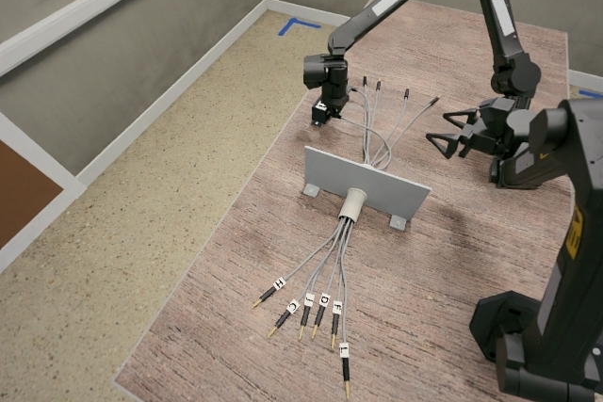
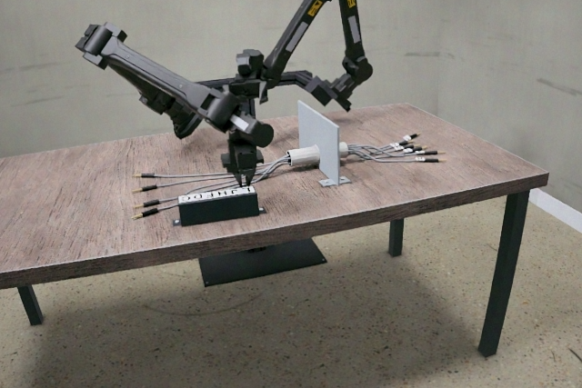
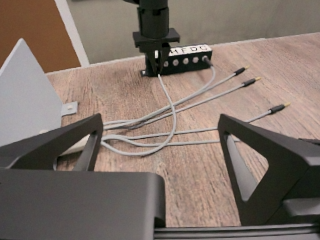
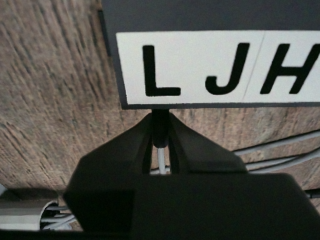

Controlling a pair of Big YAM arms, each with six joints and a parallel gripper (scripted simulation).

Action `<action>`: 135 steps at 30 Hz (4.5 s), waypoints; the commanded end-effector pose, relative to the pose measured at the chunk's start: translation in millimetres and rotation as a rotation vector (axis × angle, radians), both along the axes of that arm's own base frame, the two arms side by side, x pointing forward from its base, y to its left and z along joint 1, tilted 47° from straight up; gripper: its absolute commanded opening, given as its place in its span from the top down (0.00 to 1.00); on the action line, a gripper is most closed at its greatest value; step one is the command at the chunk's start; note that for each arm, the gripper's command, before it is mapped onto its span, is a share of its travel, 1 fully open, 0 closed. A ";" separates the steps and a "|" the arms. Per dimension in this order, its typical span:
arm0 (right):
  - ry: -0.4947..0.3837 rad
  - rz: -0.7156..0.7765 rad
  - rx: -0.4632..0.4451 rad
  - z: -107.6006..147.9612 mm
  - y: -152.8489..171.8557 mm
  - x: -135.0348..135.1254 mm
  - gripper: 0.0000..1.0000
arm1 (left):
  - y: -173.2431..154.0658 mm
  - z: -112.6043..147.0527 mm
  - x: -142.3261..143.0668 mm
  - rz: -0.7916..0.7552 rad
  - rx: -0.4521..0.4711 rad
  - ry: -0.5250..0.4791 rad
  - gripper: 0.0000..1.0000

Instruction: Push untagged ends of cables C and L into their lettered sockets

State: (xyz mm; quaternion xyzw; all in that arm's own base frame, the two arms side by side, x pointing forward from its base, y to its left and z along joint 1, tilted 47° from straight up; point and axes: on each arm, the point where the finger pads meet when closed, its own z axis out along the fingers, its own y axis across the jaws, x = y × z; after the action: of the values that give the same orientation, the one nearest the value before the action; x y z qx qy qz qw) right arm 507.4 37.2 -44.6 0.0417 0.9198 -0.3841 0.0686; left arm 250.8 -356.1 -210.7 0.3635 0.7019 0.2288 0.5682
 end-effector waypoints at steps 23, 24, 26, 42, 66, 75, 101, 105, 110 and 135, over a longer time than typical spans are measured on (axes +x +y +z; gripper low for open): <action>-0.045 -0.024 0.004 8.9 -7.4 14.8 0.95 | -11.0 2.0 2.7 0.000 -0.032 -0.009 0.00; -0.056 -0.010 0.007 11.7 4.6 14.9 0.95 | -11.0 2.0 2.7 0.000 -0.032 -0.009 0.00; -0.035 -0.009 0.000 0.0 6.3 12.1 0.95 | -11.0 2.0 2.7 0.000 -0.032 -0.009 0.00; 0.019 -0.006 -0.006 0.7 -9.3 13.1 0.95 | -11.0 2.0 2.7 0.000 -0.032 -0.009 0.00; -0.007 -0.042 0.001 4.1 -8.4 32.4 0.95 | -11.0 2.0 2.7 0.000 -0.032 -0.009 0.00; -0.013 -0.060 0.007 5.5 -7.5 42.9 0.95 | -11.0 2.0 2.7 0.000 -0.032 -0.009 0.00; 0.004 -0.082 0.011 6.4 -6.6 46.2 0.95 | -11.0 2.0 2.7 0.000 -0.032 -0.009 0.00; 0.004 -0.082 0.011 6.4 -6.6 46.2 0.95 | -11.0 2.0 2.7 0.000 -0.032 -0.009 0.00; -0.032 -0.069 0.022 16.6 3.2 26.6 0.95 | -11.0 2.0 2.7 0.000 -0.032 -0.009 0.00; -0.057 -0.067 0.033 23.8 15.4 31.1 0.65 | -11.0 2.0 2.7 0.000 -0.032 -0.009 0.00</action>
State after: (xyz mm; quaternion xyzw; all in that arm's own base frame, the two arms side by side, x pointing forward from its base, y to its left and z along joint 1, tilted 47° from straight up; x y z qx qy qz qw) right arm 518.1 44.5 -30.1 0.0664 0.9217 -0.3783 0.0536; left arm 250.8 -356.1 -210.7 0.3635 0.7019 0.2288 0.5682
